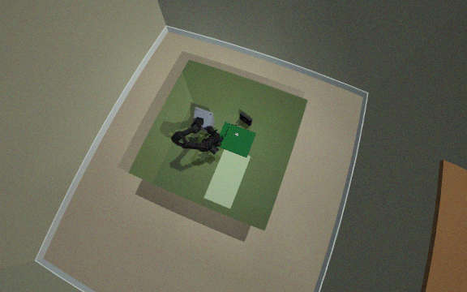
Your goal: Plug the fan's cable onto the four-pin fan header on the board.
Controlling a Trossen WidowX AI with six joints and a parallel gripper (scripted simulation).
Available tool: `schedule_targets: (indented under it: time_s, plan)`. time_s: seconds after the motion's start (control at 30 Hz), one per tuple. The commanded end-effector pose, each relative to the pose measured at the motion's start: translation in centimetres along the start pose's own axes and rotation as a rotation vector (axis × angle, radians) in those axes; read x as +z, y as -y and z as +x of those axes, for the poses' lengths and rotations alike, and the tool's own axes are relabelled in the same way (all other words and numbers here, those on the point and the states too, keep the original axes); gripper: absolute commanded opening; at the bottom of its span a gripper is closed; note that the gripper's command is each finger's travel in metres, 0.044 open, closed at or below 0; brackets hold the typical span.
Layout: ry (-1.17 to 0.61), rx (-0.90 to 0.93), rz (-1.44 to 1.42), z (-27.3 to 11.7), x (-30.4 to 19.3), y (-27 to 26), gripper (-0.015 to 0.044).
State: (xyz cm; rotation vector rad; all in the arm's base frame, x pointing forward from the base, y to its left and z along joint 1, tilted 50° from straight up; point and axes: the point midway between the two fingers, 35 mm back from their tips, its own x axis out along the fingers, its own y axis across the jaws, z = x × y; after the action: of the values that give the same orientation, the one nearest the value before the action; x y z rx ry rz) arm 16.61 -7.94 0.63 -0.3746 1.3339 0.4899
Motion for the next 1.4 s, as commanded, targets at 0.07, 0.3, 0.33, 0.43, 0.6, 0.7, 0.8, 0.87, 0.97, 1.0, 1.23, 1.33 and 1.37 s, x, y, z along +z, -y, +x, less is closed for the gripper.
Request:
schedule_targets:
  time_s: [0.07,0.3,0.33,0.43,0.6,0.7,0.8,0.87,0.97,1.0,1.23,1.33,1.37]
  plan:
    - [-0.119,-0.010,0.046,0.0,-0.1,0.1,0.0205]
    - [-0.239,-0.041,0.085,-0.1,-0.3,0.1,0.0205]
    - [-0.256,-0.047,0.090,-0.2,-0.3,0.1,0.0205]
    - [-0.304,-0.069,0.103,-0.3,-0.3,0.2,0.0205]
    - [-0.380,-0.116,0.123,-0.5,-0.2,0.3,0.0205]
    - [-0.423,-0.150,0.133,-0.7,-0.1,0.5,0.0205]
    - [-0.463,-0.189,0.142,-1.0,0.1,0.6,0.0205]
    - [-0.487,-0.216,0.147,-1.1,0.2,0.7,0.0205]
    - [-0.521,-0.261,0.153,-1.4,0.4,0.9,0.0205]
    - [-0.532,-0.276,0.155,-1.5,0.5,0.9,0.0205]
    - [-0.594,-0.396,0.163,-2.2,1.3,1.3,0.0205]
    - [-0.613,-0.452,0.164,-2.6,1.7,1.5,0.0205]
    - [-0.618,-0.471,0.164,-2.7,1.9,1.6,0.0205]
